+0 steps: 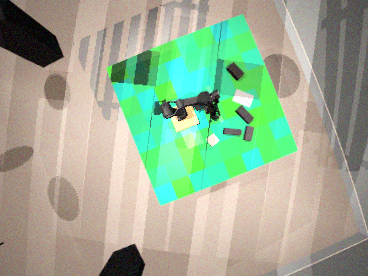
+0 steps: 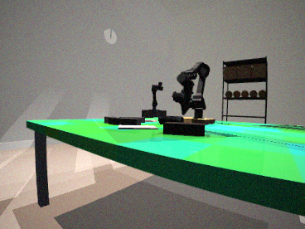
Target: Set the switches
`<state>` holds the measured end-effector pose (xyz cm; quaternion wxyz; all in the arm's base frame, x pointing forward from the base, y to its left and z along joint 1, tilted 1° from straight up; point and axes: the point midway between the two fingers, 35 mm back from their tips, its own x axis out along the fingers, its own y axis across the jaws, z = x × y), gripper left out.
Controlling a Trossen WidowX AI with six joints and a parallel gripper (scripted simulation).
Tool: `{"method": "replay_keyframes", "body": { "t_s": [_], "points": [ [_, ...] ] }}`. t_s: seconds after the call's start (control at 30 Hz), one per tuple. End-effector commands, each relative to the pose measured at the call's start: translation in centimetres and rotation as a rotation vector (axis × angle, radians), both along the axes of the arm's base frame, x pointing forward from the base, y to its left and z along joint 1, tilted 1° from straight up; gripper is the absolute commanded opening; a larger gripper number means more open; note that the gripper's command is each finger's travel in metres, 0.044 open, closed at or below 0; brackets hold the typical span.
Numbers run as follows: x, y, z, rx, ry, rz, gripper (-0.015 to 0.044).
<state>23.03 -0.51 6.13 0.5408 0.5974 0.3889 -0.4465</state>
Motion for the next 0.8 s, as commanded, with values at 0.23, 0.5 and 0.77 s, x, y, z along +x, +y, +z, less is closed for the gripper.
{"method": "replay_keyframes", "body": {
  "t_s": [0.23,0.5,0.77],
  "points": [
    [0.2,0.0,-1.0,-0.003,-0.009,0.001,0.0],
    [0.3,0.0,-2.2,-0.004,-0.008,0.0,0.0],
    [0.3,0.0,-3.5,-0.004,-0.008,-0.002,0.0]
  ]
}}
